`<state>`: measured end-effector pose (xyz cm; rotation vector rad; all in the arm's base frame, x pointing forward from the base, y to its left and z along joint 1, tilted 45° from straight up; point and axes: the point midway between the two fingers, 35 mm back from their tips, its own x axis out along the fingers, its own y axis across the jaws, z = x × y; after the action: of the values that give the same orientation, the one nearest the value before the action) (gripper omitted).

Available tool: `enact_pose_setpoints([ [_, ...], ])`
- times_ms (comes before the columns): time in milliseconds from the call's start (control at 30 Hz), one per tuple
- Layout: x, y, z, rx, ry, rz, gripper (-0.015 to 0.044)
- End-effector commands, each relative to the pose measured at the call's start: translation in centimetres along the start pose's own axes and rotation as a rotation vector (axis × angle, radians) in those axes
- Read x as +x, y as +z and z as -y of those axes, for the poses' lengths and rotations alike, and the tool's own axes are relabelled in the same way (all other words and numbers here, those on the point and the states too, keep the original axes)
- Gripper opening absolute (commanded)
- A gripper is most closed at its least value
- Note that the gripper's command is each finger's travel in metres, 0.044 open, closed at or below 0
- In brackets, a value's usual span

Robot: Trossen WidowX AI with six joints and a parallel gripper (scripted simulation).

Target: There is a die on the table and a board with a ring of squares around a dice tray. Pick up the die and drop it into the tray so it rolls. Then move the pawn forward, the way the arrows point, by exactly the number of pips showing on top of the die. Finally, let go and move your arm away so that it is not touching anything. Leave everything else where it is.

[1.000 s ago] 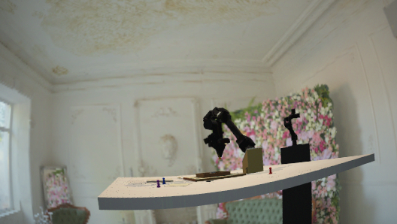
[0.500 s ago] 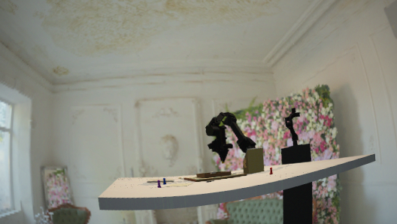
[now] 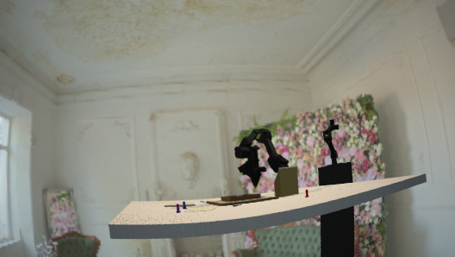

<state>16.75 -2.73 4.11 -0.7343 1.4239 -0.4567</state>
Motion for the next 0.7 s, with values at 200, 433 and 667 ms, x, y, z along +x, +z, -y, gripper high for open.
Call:
enact_pose_setpoints([
  [200,2.5,0.0,0.2,0.002,-0.005,0.006,0.0],
  [433,3.5,0.0,0.2,0.002,-0.007,0.006,0.0],
  [667,4.5,0.0,0.2,0.002,-0.007,0.006,0.0],
])
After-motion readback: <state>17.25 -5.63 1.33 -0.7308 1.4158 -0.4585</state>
